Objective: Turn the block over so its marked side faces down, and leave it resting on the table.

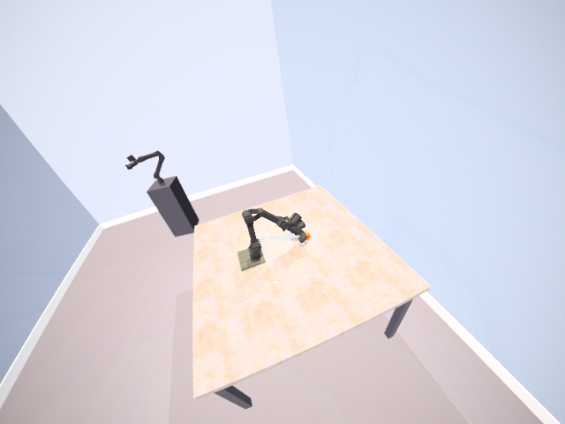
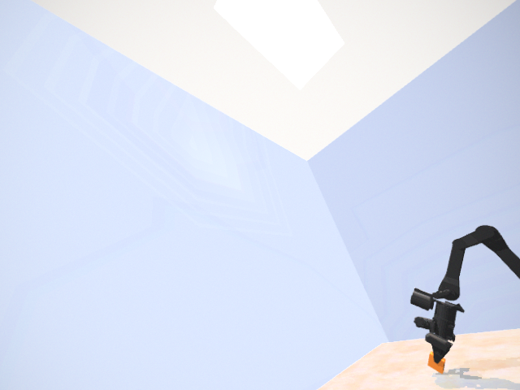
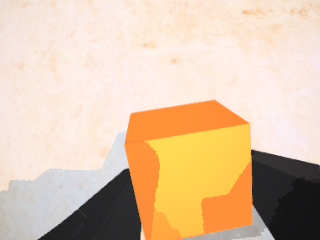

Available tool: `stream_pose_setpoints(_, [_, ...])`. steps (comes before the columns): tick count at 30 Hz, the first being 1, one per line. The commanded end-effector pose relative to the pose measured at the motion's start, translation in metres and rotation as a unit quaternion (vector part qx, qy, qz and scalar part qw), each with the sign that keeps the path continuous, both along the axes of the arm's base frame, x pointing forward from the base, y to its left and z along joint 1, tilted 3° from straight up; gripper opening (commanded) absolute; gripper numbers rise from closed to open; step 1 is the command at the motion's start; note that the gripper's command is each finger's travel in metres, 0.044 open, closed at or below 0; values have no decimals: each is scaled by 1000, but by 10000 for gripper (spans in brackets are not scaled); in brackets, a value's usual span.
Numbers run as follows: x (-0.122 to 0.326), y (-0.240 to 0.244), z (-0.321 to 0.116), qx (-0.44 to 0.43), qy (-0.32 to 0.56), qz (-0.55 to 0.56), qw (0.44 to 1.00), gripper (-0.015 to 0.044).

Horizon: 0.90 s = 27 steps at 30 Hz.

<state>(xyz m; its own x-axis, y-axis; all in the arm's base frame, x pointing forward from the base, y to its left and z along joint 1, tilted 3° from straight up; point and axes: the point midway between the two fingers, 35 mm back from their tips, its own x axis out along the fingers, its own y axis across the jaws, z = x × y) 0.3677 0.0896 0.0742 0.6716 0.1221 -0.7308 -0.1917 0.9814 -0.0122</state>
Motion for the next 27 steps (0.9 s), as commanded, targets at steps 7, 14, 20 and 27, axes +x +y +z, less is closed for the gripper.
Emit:
stream_pose_setpoints(7, [1, 0, -14, 11, -76, 3, 997, 0])
stream_pose_setpoints(14, [-4, -2, -17, 22, -130, 4, 991, 0])
stream_pose_setpoints(20, [-12, -4, -16, 30, -174, 4, 984, 0])
stream_pose_setpoints(27, [-13, -4, -13, 33, -190, 4, 981, 0])
